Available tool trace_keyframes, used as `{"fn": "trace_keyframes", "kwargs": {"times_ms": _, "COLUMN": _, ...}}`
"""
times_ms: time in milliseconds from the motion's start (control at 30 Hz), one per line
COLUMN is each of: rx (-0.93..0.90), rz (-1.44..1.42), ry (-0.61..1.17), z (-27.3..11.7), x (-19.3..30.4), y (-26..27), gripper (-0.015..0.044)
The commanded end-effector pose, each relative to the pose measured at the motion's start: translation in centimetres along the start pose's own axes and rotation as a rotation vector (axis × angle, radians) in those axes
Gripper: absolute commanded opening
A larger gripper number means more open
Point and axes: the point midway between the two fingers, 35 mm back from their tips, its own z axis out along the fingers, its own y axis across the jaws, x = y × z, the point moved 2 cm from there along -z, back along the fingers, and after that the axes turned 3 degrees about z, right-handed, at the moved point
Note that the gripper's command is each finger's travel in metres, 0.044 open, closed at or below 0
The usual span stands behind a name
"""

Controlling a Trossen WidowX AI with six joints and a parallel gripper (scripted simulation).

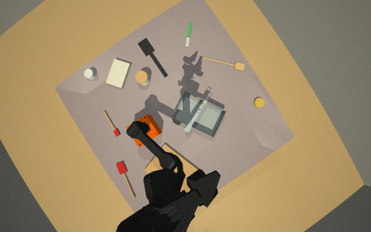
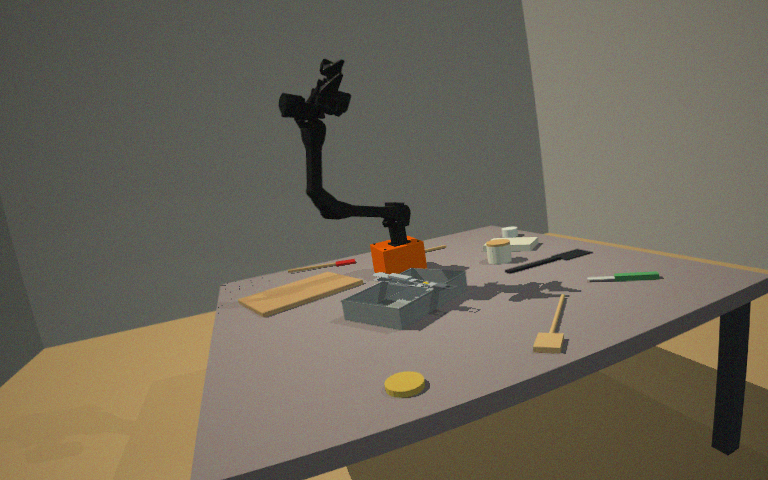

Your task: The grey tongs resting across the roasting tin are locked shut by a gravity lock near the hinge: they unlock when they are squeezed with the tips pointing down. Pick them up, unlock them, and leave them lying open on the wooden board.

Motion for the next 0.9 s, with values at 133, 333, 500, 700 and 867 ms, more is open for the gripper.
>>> {"fn": "trace_keyframes", "kwargs": {"times_ms": 133, "rx": 0.105, "rz": -0.330, "ry": 0.018, "z": -0.1, "x": -4.1, "y": -5.9, "gripper": 0.0260}}
{"fn": "trace_keyframes", "kwargs": {"times_ms": 333, "rx": 0.139, "rz": -0.693, "ry": 0.010, "z": 0.3, "x": -8.5, "y": -9.4, "gripper": 0.0260}}
{"fn": "trace_keyframes", "kwargs": {"times_ms": 500, "rx": 0.097, "rz": -1.128, "ry": -0.008, "z": 1.4, "x": -13.8, "y": -11.9, "gripper": 0.0260}}
{"fn": "trace_keyframes", "kwargs": {"times_ms": 700, "rx": 0.039, "rz": -1.649, "ry": -0.082, "z": 4.1, "x": -20.4, "y": -12.2, "gripper": 0.0260}}
{"fn": "trace_keyframes", "kwargs": {"times_ms": 867, "rx": 0.016, "rz": -1.970, "ry": -0.190, "z": 6.4, "x": -24.9, "y": -10.5, "gripper": 0.0260}}
